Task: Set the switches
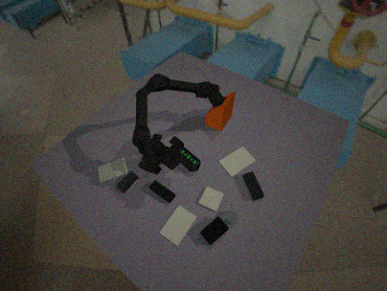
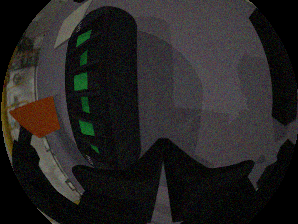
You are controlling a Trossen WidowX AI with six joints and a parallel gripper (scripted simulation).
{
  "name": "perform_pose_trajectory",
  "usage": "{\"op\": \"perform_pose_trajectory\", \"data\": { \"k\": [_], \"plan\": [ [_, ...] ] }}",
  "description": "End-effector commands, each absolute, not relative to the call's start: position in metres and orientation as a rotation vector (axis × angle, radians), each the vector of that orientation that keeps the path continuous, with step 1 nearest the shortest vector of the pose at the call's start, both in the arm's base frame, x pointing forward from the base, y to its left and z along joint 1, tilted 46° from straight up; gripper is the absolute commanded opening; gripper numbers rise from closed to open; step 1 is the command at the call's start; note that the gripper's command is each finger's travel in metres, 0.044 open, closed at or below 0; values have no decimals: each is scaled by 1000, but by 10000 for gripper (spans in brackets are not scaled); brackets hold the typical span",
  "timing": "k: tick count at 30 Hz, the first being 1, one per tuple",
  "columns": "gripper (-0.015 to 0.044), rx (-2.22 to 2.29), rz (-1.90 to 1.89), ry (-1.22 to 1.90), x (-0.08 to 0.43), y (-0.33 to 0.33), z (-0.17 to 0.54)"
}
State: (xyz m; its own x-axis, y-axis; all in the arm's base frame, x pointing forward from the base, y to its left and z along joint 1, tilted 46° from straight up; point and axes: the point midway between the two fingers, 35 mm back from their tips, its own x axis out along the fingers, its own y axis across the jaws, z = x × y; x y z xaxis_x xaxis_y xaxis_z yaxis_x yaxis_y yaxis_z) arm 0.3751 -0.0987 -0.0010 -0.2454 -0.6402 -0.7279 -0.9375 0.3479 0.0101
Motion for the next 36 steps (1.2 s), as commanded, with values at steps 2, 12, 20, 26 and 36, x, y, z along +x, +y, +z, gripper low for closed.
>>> {"op": "perform_pose_trajectory", "data": {
  "k": [2,12,20,26,36],
  "plan": [
    [0,-1378,611,1985,372,-99,-2],
    [0,-1378,612,1985,368,-99,-3],
    [0,-1378,612,1986,365,-98,-4],
    [0,-1378,612,1986,363,-98,-4],
    [0,-1378,612,1986,358,-97,-5]
  ]
}}
